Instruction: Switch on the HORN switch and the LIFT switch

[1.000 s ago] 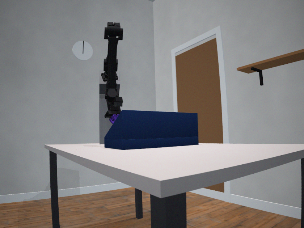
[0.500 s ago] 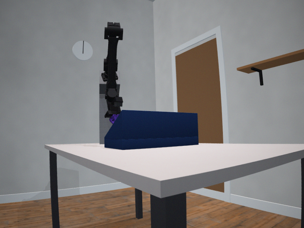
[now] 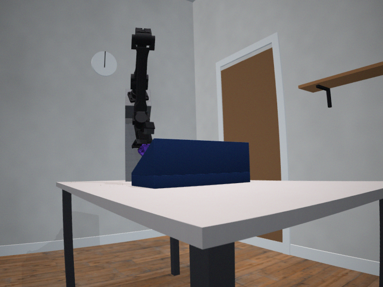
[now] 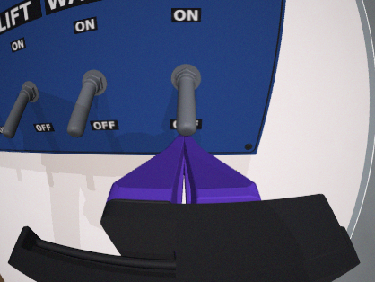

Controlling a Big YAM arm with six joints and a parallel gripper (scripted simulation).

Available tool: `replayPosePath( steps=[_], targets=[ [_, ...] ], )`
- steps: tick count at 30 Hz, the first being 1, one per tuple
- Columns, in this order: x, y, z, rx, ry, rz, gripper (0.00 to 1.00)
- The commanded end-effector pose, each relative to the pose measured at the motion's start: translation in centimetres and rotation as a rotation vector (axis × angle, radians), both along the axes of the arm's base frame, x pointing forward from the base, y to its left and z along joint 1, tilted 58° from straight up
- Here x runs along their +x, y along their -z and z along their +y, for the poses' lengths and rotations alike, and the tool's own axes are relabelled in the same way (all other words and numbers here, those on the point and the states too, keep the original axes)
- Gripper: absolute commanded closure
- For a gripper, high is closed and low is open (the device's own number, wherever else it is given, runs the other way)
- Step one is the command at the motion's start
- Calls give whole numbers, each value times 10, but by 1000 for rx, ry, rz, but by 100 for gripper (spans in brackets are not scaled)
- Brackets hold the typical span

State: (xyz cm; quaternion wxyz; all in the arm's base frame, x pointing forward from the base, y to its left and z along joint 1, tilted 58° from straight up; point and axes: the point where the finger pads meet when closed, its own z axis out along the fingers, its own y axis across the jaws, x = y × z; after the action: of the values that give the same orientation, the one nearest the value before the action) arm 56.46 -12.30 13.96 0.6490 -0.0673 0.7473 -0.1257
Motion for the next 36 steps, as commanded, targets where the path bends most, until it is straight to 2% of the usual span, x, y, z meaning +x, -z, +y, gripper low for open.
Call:
replayPosePath(
  steps=[1, 18, 36],
  targets=[
    [6, -36, 10, -8, -20, -73, 100],
    [6, -46, 13, -11, -21, -84, 100],
    [7, -47, 13, -10, -21, -79, 100]
  ],
)
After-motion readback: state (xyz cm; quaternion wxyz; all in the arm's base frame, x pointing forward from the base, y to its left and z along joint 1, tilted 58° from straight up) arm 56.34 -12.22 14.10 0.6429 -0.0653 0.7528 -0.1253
